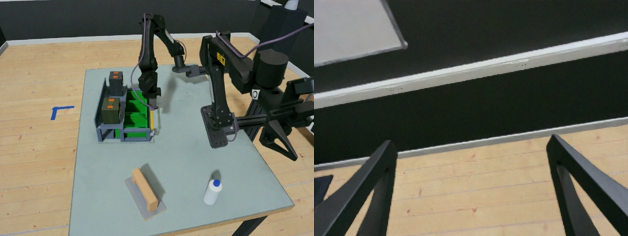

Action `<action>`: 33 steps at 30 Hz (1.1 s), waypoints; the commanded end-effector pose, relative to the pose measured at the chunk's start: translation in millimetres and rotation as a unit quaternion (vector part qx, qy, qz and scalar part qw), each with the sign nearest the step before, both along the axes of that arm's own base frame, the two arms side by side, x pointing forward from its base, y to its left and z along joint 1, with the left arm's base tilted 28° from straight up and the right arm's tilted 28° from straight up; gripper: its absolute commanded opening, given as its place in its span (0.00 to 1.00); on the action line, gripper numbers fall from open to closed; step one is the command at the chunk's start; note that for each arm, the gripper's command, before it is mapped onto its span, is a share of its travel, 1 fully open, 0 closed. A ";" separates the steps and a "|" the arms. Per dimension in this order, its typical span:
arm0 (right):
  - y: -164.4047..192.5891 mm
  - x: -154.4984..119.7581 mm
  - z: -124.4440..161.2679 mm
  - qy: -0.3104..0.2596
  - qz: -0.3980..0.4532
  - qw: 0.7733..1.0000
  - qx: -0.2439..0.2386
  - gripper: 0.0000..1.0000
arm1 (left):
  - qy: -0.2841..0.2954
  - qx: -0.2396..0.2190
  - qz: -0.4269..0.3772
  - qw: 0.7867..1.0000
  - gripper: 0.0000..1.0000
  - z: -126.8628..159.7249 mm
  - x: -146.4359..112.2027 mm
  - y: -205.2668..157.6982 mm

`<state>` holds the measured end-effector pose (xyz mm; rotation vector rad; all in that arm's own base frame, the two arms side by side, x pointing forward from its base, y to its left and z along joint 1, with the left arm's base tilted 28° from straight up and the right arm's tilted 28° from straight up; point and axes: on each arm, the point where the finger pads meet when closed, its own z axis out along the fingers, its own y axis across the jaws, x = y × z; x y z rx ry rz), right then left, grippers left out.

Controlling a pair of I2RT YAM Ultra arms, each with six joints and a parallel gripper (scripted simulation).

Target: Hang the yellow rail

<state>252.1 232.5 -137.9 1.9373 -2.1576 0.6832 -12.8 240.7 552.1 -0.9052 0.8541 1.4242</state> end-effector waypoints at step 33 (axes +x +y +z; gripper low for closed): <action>26.4 6.5 20.4 -0.017 0.009 0.999 0.034 0.00 | 0.004 0.001 0.005 1.000 1.00 -1.9 -1.5 -9.2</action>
